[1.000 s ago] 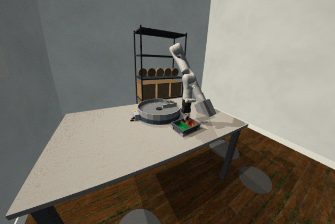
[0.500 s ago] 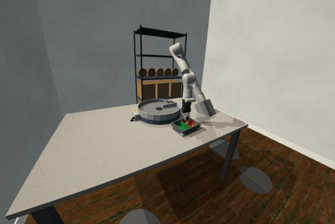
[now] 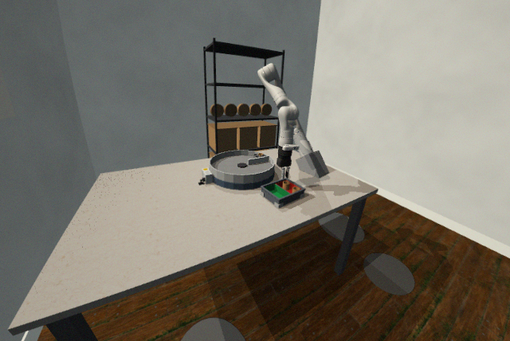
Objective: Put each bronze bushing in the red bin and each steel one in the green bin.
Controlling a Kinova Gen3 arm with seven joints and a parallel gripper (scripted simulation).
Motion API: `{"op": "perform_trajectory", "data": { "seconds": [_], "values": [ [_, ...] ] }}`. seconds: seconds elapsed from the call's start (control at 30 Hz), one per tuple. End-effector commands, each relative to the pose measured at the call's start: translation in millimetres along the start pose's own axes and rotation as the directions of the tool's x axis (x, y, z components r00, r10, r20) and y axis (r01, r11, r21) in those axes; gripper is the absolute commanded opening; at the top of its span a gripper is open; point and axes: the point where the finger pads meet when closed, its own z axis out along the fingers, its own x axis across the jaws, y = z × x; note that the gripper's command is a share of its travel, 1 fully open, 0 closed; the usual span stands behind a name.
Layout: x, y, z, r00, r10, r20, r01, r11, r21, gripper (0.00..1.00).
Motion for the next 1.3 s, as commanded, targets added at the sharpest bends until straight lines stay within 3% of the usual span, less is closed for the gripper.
{"op": "perform_trajectory", "data": {
  "seconds": [0.0,0.17,0.3,1.27],
  "values": [
    [3,-4,-32.5,1.0,-0.002,-0.008,0.002,1.0,0.017,0.47],
    [3,-4,-43.5,1.0,-0.002,-0.008,0.002,1.0,0.016,0.47],
    [3,-4,-87.7,1.0,-0.003,-0.006,0.004,1.0,0.016,0.47],
    [5,-4,-84.2,1.0,0.003,-0.01,-0.003,1.0,0.016,0.47]
  ]
}}
